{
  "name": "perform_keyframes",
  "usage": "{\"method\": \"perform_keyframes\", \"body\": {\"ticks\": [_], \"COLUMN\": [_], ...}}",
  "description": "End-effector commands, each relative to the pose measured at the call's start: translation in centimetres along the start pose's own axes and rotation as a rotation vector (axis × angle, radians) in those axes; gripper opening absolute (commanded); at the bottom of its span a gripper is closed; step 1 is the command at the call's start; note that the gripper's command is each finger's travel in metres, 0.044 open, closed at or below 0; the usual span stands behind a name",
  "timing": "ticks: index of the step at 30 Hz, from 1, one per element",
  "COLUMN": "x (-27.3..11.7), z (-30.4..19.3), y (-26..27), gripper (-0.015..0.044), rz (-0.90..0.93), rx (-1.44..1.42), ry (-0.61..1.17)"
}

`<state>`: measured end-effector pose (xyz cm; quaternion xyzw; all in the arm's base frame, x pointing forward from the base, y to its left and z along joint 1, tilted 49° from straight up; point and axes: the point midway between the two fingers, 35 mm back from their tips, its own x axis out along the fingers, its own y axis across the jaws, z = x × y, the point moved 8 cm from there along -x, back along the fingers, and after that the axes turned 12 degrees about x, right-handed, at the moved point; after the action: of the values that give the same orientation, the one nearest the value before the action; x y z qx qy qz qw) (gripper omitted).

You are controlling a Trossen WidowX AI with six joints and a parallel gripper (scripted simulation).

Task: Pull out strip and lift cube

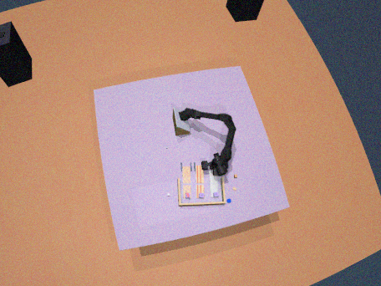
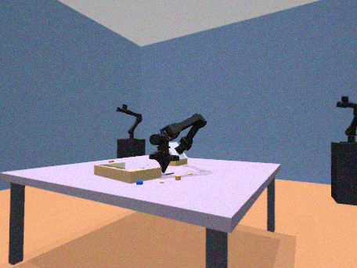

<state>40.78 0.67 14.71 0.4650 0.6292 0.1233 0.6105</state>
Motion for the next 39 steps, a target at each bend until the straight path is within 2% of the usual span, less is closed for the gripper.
{"method": "perform_keyframes", "body": {"ticks": [1,39], "x": [0.02,0.32], "z": [0.01,-0.95], "y": [-0.08,-0.25], "gripper": [0.0,0.0], "rz": [-0.004,-0.004], "rx": [0.005,0.006], "ry": [-0.003,-0.003]}}
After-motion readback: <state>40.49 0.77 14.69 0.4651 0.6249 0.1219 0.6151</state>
